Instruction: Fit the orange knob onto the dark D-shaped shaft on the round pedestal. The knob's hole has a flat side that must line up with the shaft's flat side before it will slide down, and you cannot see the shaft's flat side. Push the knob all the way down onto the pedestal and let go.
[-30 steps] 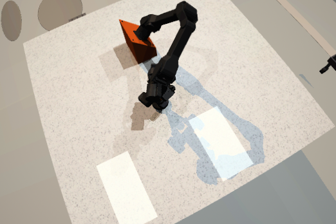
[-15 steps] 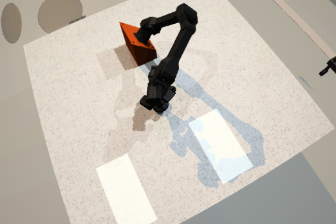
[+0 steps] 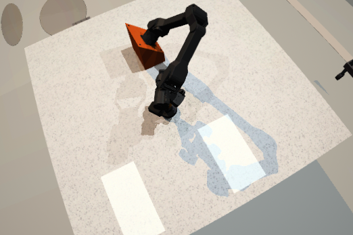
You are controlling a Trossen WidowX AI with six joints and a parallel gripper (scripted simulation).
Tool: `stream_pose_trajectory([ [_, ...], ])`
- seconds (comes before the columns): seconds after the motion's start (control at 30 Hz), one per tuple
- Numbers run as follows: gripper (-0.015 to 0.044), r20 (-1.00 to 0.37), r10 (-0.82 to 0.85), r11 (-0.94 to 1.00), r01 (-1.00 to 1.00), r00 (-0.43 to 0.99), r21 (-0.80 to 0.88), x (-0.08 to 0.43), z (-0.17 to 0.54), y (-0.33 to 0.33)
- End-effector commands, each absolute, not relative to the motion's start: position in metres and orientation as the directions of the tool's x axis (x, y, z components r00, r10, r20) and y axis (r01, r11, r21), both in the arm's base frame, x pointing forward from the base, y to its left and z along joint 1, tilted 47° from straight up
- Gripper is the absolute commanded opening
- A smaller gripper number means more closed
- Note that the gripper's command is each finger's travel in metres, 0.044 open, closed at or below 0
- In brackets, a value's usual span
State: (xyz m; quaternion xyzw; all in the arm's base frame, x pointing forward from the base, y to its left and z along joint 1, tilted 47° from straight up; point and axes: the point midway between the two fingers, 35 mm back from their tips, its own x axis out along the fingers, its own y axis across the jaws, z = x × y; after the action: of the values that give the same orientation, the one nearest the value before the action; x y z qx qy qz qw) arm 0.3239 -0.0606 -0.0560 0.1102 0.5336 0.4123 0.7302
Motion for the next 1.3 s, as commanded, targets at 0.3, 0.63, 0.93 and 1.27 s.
stream_pose_trajectory([
  [0.3, 0.0, -0.687, 0.721, 0.634, -0.489, 0.093, 0.599, 0.3246, -0.0532, -0.0635],
  [0.63, 0.0, -0.687, 0.721, 0.562, -0.659, 0.093, 0.5, 0.3241, -0.0547, -0.0621],
  [0.93, 0.0, -0.687, 0.721, 0.562, -0.659, 0.093, 0.5, 0.3247, -0.0561, -0.0606],
  [1.27, 0.0, -0.687, 0.721, 0.562, -0.659, 0.093, 0.5, 0.3241, -0.0565, -0.0603],
])
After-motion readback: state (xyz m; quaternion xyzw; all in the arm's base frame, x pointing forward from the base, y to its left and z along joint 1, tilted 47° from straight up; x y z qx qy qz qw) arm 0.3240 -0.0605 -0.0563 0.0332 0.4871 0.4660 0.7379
